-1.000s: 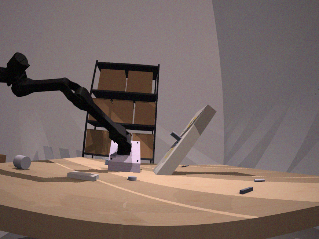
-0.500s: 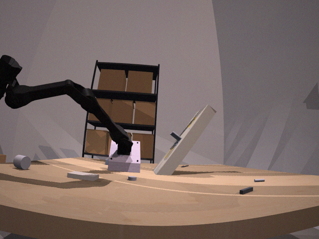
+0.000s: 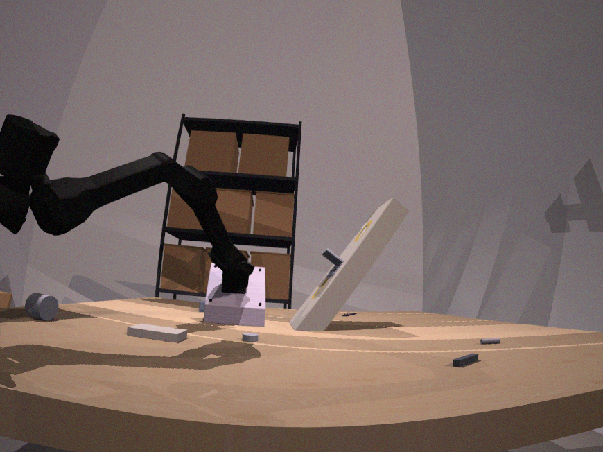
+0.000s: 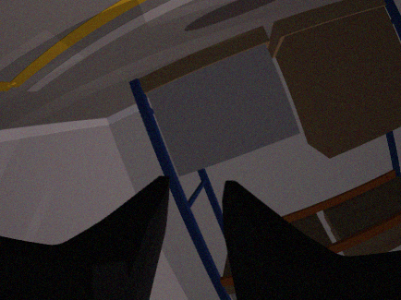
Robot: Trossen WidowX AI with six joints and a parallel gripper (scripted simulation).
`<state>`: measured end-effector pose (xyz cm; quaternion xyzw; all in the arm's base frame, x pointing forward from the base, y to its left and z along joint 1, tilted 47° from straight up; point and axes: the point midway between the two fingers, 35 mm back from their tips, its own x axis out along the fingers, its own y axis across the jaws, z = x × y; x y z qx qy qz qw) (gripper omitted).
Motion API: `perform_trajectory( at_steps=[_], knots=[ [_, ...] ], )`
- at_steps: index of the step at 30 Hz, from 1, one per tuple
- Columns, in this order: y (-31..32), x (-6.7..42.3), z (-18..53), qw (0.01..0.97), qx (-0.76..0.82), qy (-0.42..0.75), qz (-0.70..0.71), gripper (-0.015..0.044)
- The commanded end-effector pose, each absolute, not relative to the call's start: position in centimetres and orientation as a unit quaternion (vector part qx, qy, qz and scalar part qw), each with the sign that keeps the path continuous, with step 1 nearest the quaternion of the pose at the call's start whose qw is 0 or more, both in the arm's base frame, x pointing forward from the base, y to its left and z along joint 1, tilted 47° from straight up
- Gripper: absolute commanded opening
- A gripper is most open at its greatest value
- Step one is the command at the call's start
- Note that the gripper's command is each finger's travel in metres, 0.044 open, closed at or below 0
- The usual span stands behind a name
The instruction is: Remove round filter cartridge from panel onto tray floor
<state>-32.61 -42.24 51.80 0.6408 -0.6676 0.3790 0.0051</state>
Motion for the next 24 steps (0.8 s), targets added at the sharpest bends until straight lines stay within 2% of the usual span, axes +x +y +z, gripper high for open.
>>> perform_trajectory(
  at_steps=[1, 12, 24],
  knots=[
    [-44.3, -28.9, 51.9, -0.054, 0.642, -0.635, 0.427, 0.0108],
    [-48.1, -17.1, 51.8, -0.227, 0.623, -0.529, 0.529, 0.0108],
    [-48.5, -4.7, 50.7, -0.397, 0.568, -0.423, 0.584, 0.0108]
  ],
)
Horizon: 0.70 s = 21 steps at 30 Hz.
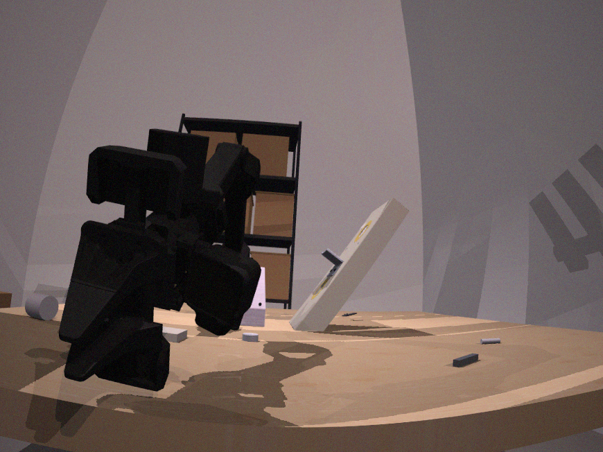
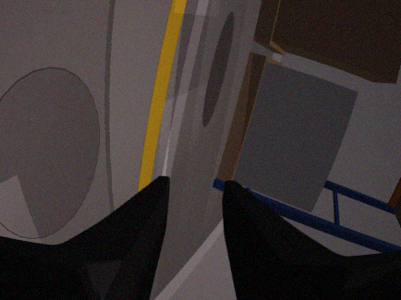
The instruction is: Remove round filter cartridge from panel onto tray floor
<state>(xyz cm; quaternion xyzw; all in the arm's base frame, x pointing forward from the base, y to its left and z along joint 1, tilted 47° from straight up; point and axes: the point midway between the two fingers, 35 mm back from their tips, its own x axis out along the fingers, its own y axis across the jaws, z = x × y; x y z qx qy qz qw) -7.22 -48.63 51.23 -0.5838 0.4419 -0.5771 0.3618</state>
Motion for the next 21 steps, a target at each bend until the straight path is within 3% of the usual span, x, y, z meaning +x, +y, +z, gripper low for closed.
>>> perform_trajectory(
  at_steps=[1, 11, 21],
  knots=[
    [-48.5, -3.3, 50.5, 0.41, -0.567, 0.415, -0.581, 0.0108],
    [-45.2, 14.1, 48.1, 0.544, -0.584, 0.341, -0.497, 0.0108],
    [-35.5, 28.9, 45.2, 0.654, -0.596, 0.276, -0.376, 0.0108]
  ],
)
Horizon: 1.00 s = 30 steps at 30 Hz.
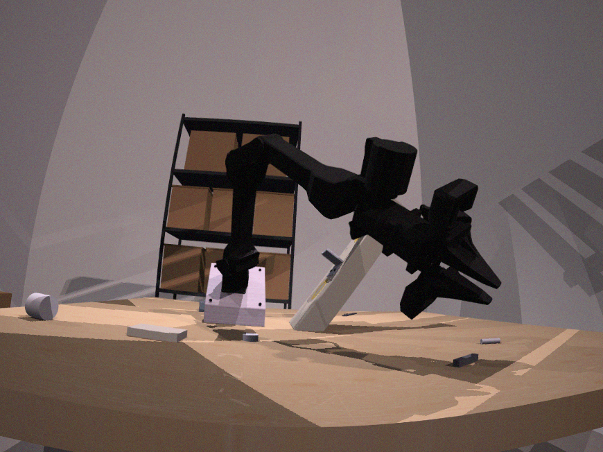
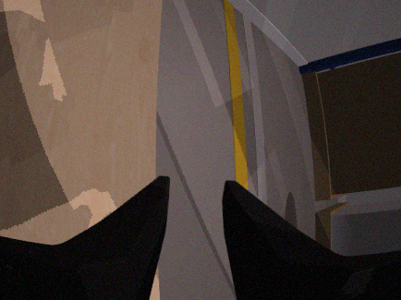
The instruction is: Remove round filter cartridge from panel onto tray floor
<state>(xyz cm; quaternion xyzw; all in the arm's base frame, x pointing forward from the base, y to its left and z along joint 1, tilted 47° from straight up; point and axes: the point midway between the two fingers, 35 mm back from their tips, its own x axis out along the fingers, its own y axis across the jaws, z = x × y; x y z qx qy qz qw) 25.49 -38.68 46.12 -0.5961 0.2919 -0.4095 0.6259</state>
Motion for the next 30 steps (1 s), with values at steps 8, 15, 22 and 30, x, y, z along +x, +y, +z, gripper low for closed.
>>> perform_trajectory(
  at_steps=[8, 15, 22, 30],
  knots=[
    [-24.0, 37.2, 42.7, 0.717, -0.606, 0.228, -0.258, 0.0108],
    [-12.6, 41.0, 39.7, 0.752, -0.612, 0.199, -0.14, 0.0108],
    [-1.2, 41.3, 36.0, 0.76, -0.622, 0.187, -0.016, 0.0108],
    [9.8, 38.2, 32.0, 0.744, -0.635, 0.181, 0.098, 0.0108]
  ],
)
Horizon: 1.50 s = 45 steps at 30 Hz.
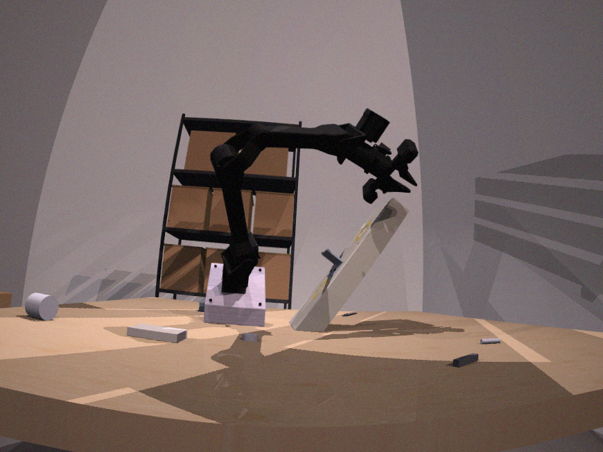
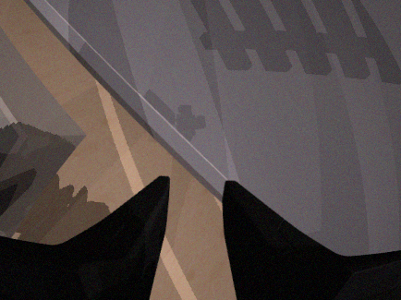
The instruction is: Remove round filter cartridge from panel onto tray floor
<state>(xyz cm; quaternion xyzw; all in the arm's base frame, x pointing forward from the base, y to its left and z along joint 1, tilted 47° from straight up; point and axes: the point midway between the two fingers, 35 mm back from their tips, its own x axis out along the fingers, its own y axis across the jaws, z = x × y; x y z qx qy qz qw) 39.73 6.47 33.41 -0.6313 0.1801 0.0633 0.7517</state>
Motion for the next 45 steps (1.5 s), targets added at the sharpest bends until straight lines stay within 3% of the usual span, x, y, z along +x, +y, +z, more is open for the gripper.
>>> perform_trajectory(
  at_steps=[1, 10, 17, 45],
  knots=[
    [11.1, 37.7, 31.4, 0.743, -0.636, 0.179, 0.111, 0.0108],
    [14.6, 32.3, 21.1, 0.763, -0.565, 0.313, 0.036, 0.0108],
    [14.7, 27.6, 17.4, 0.773, -0.556, 0.292, -0.092, 0.0108],
    [13.8, 29.6, 16.3, 0.774, -0.554, 0.294, -0.093, 0.0108]
  ],
)
